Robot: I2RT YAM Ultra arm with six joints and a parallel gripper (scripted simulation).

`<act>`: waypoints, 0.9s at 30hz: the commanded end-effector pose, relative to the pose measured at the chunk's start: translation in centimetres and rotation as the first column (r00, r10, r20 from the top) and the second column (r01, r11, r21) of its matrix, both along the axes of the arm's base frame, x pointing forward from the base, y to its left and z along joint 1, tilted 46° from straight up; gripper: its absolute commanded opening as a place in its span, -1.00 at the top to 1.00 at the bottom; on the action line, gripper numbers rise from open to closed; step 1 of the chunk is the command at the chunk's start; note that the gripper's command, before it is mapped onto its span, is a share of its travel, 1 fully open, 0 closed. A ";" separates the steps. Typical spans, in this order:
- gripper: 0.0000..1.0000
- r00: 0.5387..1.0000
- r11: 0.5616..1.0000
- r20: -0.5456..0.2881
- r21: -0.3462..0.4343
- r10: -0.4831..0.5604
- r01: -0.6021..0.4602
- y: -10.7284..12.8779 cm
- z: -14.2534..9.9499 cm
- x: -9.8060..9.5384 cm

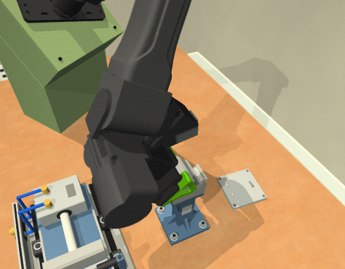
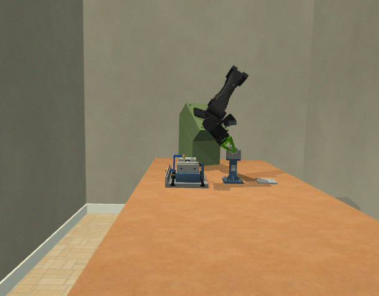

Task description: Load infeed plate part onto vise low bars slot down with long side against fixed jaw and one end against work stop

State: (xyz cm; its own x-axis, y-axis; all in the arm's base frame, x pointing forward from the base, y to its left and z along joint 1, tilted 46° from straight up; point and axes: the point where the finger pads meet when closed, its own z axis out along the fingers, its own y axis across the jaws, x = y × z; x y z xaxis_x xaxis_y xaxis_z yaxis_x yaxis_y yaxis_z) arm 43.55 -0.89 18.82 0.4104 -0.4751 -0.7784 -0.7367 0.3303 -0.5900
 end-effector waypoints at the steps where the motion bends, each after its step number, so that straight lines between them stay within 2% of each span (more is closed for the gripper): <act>1: 1.00 0.999 1.000 0.050 0.005 -0.004 0.004 -0.9 2.3 -0.5; 27: 1.00 0.999 1.000 0.049 0.005 -0.004 0.004 -1.3 3.2 -1.5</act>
State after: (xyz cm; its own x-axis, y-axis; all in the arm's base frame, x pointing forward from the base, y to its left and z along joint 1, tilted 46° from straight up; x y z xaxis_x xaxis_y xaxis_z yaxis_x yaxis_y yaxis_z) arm 42.61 -1.40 19.39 0.3997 -0.4829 -0.7791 -0.7388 0.3334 -0.5857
